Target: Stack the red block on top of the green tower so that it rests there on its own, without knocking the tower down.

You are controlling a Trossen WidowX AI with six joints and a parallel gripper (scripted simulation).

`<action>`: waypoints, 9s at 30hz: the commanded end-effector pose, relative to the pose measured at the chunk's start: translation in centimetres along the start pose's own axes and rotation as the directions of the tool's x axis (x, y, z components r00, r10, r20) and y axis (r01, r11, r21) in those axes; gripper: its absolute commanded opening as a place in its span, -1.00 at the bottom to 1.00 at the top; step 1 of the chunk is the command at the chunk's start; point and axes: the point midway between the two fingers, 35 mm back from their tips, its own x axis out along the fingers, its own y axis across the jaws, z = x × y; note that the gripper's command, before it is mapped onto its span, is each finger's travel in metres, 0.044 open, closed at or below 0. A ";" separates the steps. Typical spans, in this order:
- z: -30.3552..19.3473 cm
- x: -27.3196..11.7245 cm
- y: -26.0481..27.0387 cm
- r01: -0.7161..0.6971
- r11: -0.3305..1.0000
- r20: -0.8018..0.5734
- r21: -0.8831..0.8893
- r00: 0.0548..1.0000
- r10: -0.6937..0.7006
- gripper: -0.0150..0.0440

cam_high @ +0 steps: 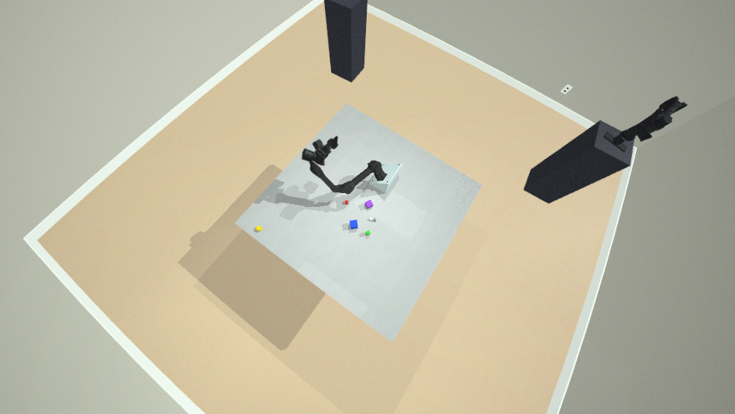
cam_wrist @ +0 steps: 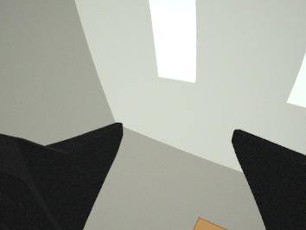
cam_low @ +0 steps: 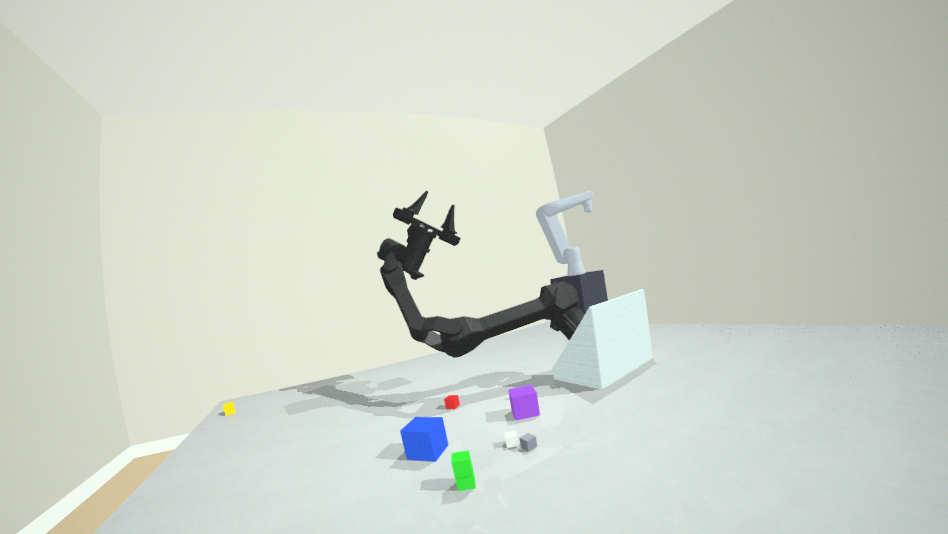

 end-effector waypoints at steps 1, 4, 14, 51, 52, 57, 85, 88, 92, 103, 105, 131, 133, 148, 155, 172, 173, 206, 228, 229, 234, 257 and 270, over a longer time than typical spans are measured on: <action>0.0 0.0 0.1 0.000 1.000 -0.002 -0.002 1.000 0.000 0.95; 0.5 0.6 1.6 -0.003 1.000 -0.037 -0.024 0.999 0.002 1.00; 1.1 3.4 5.6 0.118 0.973 -0.232 -0.200 0.959 -0.164 1.00; -10.6 10.8 2.3 0.263 0.689 -0.671 -0.675 0.168 -0.722 1.00; -11.0 10.8 1.9 0.262 0.685 -0.674 -0.680 0.145 -0.724 1.00; -13.1 10.2 0.0 0.257 0.666 -0.687 -0.700 0.015 -0.727 1.00; -24.9 -7.1 -6.7 0.316 0.593 -0.574 -0.740 -0.757 -0.312 1.00; -25.8 -9.7 -6.4 0.335 0.588 -0.549 -0.736 -0.804 -0.229 1.00; -26.7 -12.9 -5.7 0.366 0.585 -0.522 -0.724 -0.844 -0.118 1.00; -27.9 -20.9 -2.4 0.467 0.553 -0.451 -0.690 -0.875 0.175 1.00; -28.0 -22.4 -1.6 0.483 0.539 -0.431 -0.690 -0.872 0.231 1.00; -30.4 -30.3 4.7 0.556 0.473 -0.350 -0.683 -0.818 0.456 1.00; -30.4 -30.4 4.8 0.556 0.473 -0.350 -0.683 -0.818 0.456 1.00; -31.0 -31.7 5.4 0.556 0.473 -0.350 -0.683 -0.818 0.456 1.00; -31.3 -32.7 6.0 0.556 0.473 -0.349 -0.684 -0.818 0.457 1.00; -31.4 -32.9 6.1 0.556 0.473 -0.349 -0.684 -0.818 0.457 1.00; -31.4 -32.9 6.1 0.556 0.473 -0.349 -0.684 -0.818 0.457 1.00; -30.4 -30.3 4.6 0.557 0.473 -0.351 -0.683 -0.818 0.456 -0.49; -27.4 -23.2 0.7 0.559 0.472 -0.353 -0.681 -0.816 0.457 -0.49; -27.4 -23.2 0.7 0.559 0.472 -0.353 -0.681 -0.816 0.457 -0.49; -27.5 -23.2 0.5 0.559 0.472 -0.353 -0.681 -0.816 0.457 -0.49; -35.1 -22.3 -6.8 0.569 0.469 -0.369 -0.675 -0.812 0.452 -0.49; -40.7 -21.3 -9.8 0.569 0.467 -0.371 -0.677 -0.812 0.451 -0.49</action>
